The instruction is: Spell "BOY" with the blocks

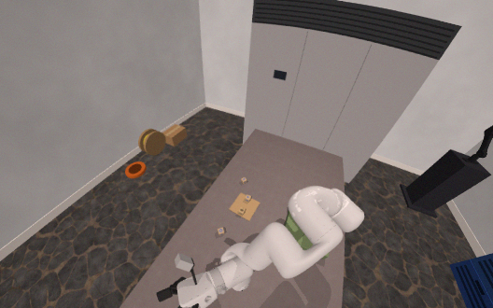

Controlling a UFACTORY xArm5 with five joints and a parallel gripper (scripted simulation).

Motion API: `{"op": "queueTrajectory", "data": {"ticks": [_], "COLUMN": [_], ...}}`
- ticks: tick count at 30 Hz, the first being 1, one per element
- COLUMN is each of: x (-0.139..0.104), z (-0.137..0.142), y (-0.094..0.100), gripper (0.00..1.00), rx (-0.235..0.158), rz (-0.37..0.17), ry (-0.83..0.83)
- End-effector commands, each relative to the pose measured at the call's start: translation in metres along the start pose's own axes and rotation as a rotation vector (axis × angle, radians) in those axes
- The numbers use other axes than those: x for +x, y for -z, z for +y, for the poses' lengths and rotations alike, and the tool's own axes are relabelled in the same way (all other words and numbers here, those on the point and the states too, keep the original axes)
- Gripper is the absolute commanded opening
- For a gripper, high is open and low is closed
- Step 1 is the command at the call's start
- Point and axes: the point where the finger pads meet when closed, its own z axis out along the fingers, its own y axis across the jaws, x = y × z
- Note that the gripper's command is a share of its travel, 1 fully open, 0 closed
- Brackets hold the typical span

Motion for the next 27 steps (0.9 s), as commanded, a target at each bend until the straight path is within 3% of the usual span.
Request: {"op": "queueTrajectory", "data": {"ticks": [1, 20, 27], "x": [0.002, 0.002, 0.003], "z": [-0.002, 0.000, 0.025], "y": [-0.001, -0.001, -0.008], "gripper": [1.00, 1.00, 1.00], "rx": [0.003, -0.002, -0.097], "rz": [0.003, -0.001, -0.077], "ry": [0.000, 0.007, 0.130]}}
